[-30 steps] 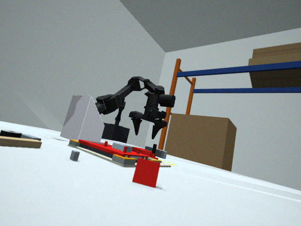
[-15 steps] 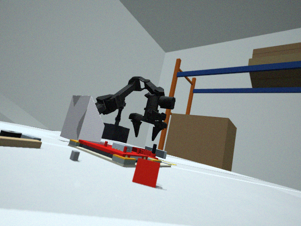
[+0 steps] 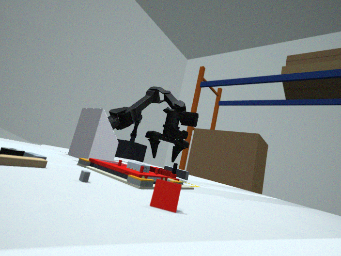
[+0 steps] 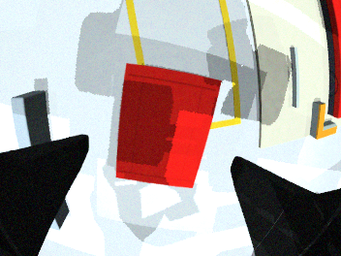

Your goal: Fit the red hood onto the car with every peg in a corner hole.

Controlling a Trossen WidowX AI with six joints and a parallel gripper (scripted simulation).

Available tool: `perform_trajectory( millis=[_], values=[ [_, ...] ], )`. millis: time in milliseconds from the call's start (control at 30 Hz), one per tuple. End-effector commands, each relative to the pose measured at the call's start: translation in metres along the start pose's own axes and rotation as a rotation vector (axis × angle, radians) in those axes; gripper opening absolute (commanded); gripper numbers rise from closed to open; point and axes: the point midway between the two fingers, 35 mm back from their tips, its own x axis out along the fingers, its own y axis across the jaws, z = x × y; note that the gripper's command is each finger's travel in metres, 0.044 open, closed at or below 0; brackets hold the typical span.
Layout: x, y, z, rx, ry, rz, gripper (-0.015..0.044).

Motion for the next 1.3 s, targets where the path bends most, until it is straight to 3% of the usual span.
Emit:
perform_trajectory(
  millis=[0,1267],
  values=[
    [0.004,-0.001,0.000,0.008,-0.001,-0.003,0.0440],
    [0.031,-0.001,-0.002,0.009,0.000,0.001,0.0440]
  ],
)
